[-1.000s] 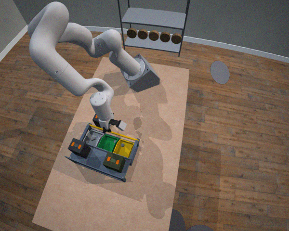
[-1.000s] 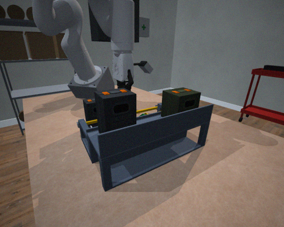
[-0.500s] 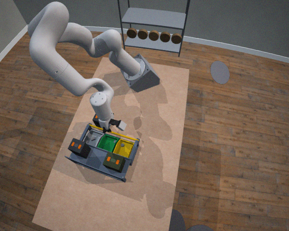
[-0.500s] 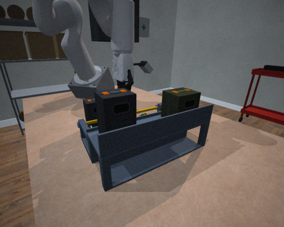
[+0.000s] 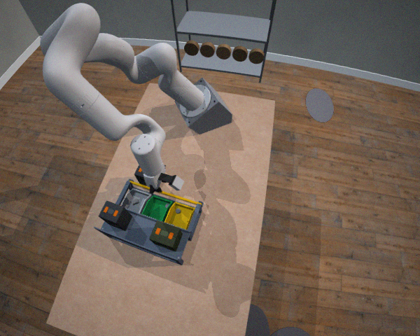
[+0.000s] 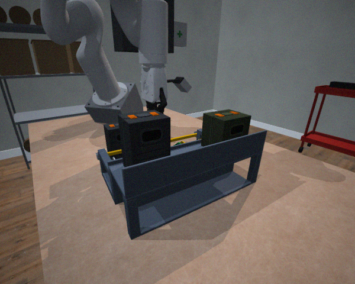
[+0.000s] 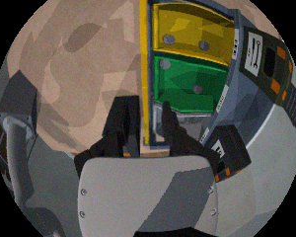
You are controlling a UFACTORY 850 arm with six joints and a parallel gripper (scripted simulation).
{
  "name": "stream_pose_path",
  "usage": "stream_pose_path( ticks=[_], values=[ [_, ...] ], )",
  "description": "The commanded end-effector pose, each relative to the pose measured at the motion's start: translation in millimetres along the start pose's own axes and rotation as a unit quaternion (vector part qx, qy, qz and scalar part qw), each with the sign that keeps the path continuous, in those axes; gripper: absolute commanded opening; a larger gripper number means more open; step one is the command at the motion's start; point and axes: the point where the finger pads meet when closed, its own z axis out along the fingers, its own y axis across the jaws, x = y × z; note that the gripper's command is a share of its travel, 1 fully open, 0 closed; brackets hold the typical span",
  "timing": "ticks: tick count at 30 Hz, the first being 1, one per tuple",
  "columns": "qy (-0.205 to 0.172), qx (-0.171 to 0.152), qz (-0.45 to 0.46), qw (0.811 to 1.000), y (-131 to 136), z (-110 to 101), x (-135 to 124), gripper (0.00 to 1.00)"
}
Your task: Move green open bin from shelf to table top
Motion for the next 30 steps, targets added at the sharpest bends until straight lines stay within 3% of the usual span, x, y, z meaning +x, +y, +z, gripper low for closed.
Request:
stream_pose_path(
  ticks=[1,14,19,30],
  values=[
    [0.000,0.000,0.000,1.000,0,22,0,0.47],
    [0.000,0.000,0.000,1.000,0,28,0,0.47],
    [0.000,0.000,0.000,1.000,0,72,0,0.47],
    [0.000,0.000,0.000,1.000,0,72,0,0.47]
  ],
)
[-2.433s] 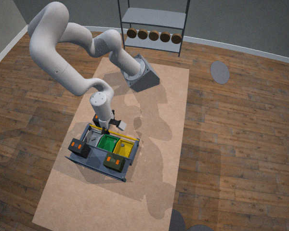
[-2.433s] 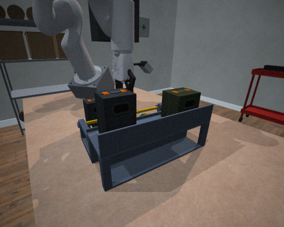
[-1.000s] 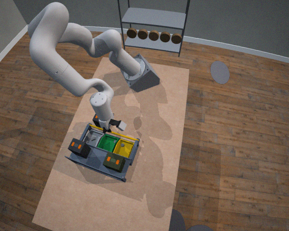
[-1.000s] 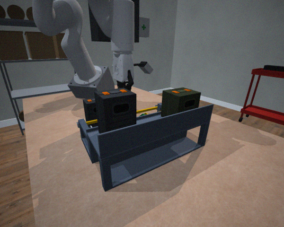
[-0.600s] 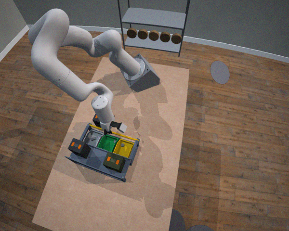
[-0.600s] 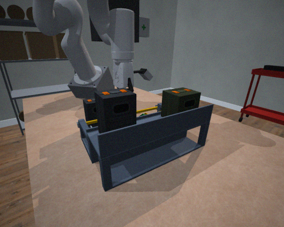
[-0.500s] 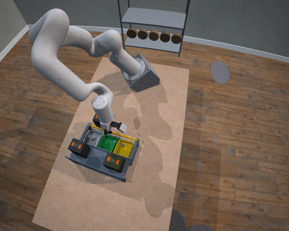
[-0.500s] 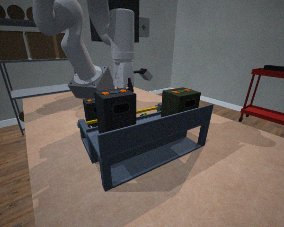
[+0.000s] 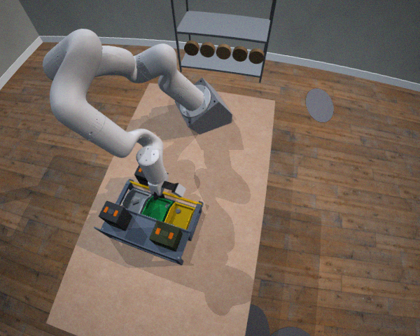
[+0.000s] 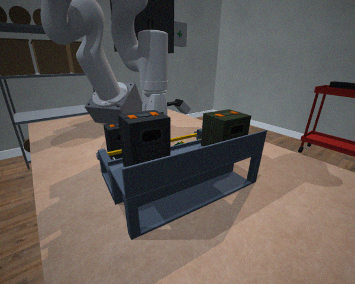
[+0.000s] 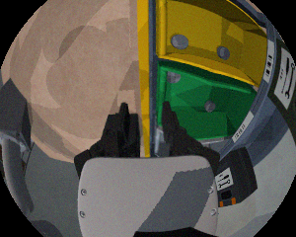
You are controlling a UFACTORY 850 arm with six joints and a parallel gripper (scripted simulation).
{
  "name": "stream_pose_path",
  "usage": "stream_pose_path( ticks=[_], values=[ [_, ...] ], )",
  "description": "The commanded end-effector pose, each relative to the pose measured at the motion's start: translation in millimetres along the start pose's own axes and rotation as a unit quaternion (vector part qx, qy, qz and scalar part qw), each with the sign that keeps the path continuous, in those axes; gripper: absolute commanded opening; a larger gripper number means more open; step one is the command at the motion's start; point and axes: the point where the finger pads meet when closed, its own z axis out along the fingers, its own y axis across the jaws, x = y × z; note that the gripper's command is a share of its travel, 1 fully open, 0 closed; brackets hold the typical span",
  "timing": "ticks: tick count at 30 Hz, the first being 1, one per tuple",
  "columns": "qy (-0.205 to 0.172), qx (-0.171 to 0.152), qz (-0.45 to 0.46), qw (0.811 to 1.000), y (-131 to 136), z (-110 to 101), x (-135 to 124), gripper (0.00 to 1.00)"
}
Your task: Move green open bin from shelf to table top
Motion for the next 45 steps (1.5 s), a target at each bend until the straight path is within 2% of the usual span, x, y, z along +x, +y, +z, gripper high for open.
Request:
stream_pose_path(
  ticks=[1,45],
  values=[
    [0.000,-0.001,0.000,1.000,1,0,0,0.47],
    [0.000,-0.001,0.000,1.000,1,-11,0,0.47]
  ],
)
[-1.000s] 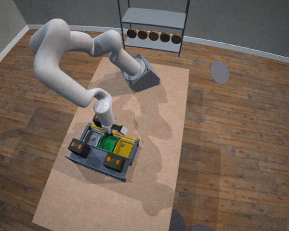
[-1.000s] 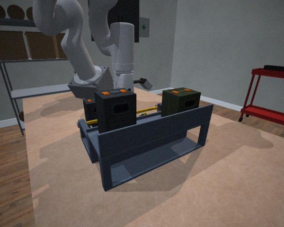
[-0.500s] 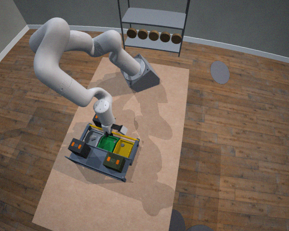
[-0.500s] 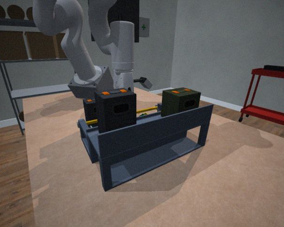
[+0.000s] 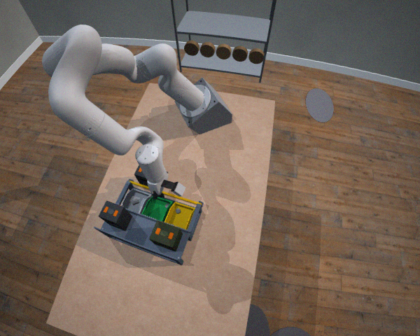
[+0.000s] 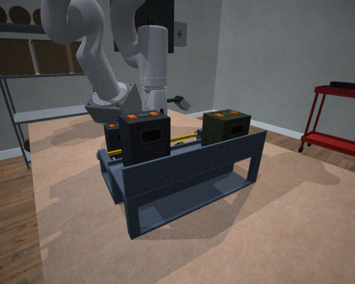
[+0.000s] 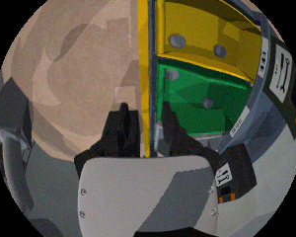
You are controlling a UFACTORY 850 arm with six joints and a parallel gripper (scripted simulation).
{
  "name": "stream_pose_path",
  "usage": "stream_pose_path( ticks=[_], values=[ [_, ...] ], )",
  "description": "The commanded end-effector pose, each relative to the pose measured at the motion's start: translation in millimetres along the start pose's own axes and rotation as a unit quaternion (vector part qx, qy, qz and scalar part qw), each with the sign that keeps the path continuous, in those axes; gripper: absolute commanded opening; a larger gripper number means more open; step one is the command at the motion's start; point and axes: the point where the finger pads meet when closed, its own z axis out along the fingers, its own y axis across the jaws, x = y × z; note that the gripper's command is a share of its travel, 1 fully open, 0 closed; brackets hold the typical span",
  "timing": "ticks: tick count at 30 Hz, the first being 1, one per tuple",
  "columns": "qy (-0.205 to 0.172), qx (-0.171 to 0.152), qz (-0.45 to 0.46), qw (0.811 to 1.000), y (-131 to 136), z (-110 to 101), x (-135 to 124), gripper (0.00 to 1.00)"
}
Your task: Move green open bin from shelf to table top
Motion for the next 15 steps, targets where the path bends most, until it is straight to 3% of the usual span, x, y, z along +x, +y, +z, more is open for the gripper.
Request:
stream_pose_path(
  ticks=[1,15],
  values=[
    [0.000,0.000,0.000,1.000,0.5,-0.6,0.2,0.47],
    [0.000,0.000,0.000,1.000,0.6,-1.6,0.2,0.47]
  ],
)
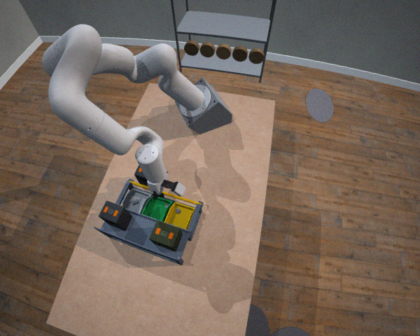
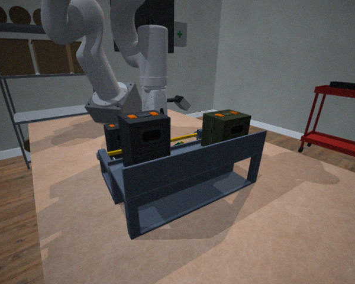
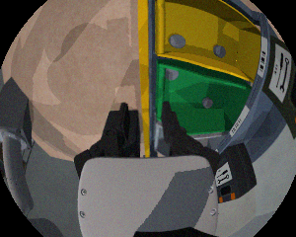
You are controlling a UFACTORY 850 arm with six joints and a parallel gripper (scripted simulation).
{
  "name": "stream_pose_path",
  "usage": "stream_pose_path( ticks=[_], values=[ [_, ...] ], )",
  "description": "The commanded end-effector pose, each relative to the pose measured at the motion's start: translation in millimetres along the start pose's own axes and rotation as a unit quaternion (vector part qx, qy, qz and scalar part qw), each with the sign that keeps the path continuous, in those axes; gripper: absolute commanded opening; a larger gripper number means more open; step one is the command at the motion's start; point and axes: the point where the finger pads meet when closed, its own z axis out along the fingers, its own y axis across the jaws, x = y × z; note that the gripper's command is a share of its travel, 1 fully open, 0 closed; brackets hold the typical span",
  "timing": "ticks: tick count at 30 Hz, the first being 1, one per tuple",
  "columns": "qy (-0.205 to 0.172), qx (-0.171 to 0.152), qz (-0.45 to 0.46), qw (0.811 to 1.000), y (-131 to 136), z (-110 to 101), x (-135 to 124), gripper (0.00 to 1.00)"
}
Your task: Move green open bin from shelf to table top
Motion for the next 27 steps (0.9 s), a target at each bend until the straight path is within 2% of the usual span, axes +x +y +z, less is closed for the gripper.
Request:
stream_pose_path(
  ticks=[1,27],
  values=[
    [0.000,-0.001,0.000,1.000,1,-1,0,0.47],
    [0.000,-0.001,0.000,1.000,1,11,0,0.47]
  ],
)
